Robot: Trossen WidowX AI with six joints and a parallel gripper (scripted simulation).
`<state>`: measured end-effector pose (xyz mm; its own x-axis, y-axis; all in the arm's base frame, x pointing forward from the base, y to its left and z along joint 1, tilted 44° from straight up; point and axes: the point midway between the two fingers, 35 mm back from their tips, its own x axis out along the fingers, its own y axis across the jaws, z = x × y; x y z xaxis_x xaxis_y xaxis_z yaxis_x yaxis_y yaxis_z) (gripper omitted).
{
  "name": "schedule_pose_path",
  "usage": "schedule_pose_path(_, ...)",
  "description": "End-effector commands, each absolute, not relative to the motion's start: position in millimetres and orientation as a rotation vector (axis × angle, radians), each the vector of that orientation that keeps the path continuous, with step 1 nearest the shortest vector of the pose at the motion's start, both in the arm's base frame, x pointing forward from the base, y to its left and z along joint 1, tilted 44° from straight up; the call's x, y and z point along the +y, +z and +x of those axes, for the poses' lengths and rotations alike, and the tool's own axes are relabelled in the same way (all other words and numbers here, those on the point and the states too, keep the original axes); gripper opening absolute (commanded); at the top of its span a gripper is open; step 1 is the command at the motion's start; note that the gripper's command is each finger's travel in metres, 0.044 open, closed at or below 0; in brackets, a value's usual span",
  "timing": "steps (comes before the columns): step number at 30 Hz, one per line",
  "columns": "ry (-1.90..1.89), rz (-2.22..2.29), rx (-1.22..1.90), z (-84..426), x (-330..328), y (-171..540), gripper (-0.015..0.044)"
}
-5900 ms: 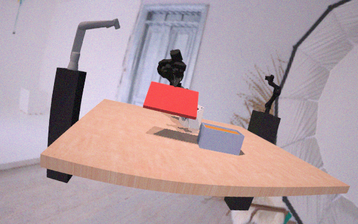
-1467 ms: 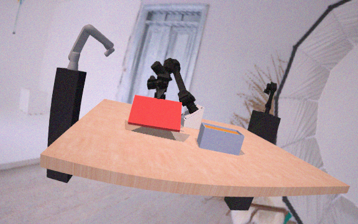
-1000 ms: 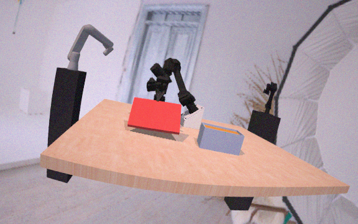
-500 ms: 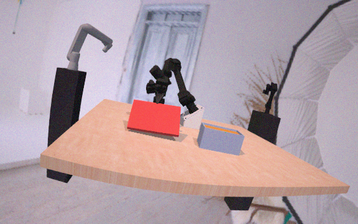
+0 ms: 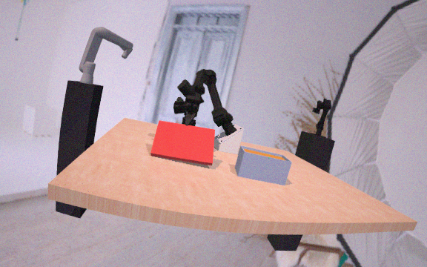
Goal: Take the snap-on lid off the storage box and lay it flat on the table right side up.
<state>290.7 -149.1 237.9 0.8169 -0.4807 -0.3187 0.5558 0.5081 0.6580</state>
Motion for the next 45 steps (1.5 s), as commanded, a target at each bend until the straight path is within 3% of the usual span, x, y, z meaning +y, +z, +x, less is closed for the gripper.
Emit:
schedule_pose_path(1,-0.623,0.829,0.107,291.1,-150.4,232.7,0.0)
schedule_pose_path(45,-0.624,0.826,0.107,294.5,-174.8,207.5,0.0)
